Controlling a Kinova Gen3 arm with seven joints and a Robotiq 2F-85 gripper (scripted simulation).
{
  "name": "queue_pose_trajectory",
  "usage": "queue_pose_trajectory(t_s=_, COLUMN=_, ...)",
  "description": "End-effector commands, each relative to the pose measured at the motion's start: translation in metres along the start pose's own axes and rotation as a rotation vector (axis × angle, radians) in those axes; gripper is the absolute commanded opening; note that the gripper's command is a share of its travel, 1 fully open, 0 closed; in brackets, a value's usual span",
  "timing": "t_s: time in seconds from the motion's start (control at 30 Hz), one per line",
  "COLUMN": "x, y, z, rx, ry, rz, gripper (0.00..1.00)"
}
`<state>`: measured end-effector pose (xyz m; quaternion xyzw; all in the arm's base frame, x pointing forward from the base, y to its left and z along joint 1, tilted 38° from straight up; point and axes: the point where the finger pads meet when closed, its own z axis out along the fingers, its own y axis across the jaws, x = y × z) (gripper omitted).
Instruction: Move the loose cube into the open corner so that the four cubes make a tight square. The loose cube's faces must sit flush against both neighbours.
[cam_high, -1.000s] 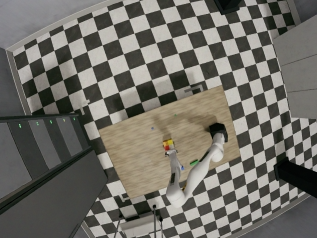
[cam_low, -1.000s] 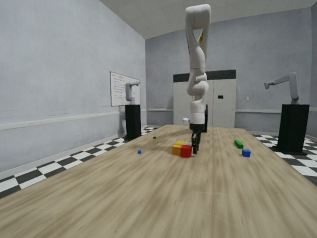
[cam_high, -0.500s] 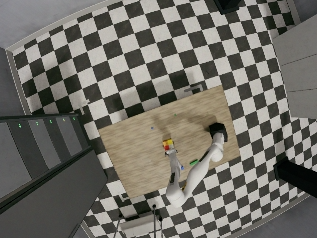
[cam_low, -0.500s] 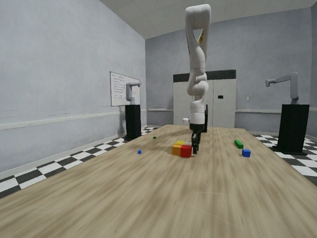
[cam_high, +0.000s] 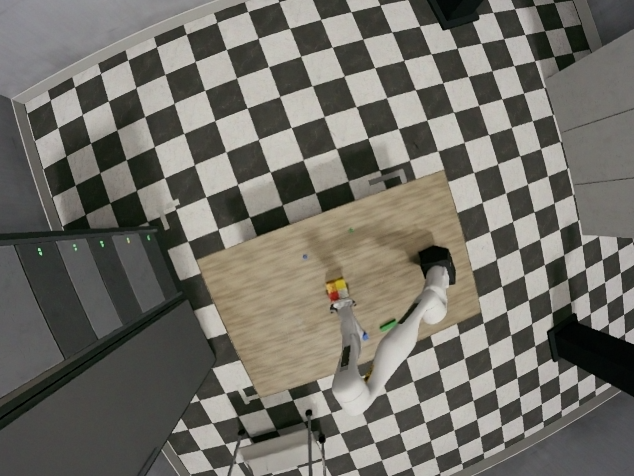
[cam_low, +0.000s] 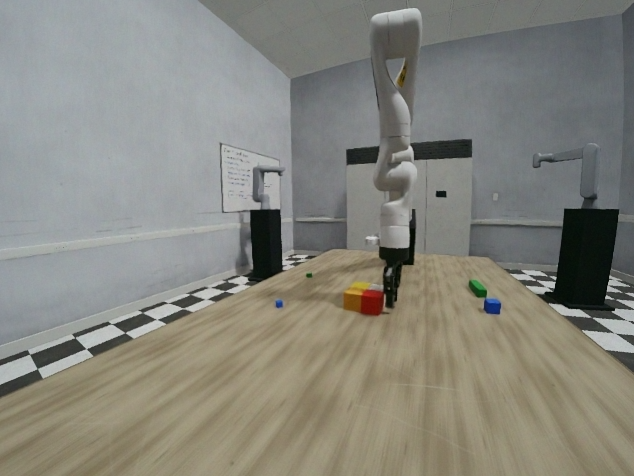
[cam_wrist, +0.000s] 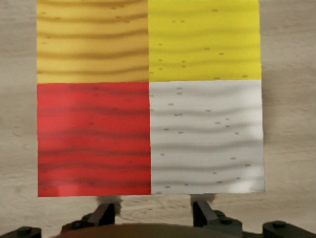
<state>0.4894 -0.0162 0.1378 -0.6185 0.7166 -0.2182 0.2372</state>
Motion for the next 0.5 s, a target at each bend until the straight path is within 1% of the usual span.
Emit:
queue_pose_trajectory(t_s=0.0, x=0.0004, y=-0.0004, z=-0.0004, rx=0.001, ry=0.0, rz=0.0, gripper=0.52)
queue_pose_trajectory(t_s=0.47, x=0.0057, y=-0.0007, z=-0.0004, rx=0.001, ry=0.0, rz=0.001, gripper=0.52)
